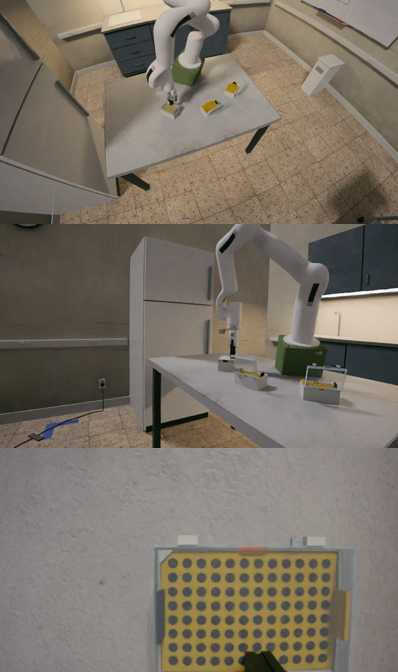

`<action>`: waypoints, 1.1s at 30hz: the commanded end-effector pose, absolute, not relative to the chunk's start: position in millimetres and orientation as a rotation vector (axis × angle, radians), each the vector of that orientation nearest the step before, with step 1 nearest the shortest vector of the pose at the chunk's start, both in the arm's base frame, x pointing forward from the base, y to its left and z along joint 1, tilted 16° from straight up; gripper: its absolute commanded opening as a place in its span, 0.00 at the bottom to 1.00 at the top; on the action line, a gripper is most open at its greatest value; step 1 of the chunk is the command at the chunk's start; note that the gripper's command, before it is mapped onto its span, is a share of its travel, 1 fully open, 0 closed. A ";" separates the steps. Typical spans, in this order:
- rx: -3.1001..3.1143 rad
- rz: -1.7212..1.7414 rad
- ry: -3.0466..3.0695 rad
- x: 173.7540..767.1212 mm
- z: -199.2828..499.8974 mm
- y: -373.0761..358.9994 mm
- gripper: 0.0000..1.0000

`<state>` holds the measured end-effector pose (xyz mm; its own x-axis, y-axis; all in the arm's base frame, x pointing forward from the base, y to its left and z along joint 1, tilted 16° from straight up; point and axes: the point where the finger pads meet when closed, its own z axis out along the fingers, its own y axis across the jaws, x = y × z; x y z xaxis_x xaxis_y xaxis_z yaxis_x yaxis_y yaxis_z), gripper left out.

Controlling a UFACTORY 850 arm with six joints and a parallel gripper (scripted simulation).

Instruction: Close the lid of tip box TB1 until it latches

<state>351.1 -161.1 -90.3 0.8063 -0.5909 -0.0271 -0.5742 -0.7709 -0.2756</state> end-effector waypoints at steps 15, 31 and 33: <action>-2.723 -0.090 0.897 350.9 -85.1 -162.8 0.00; -2.723 -0.090 0.897 347.5 -62.8 -168.3 0.00; -2.723 -0.090 0.897 347.0 -59.6 -169.1 0.00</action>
<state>347.1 -167.6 -64.3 0.8062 -0.5911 -0.0260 -0.5742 -0.7711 -0.2751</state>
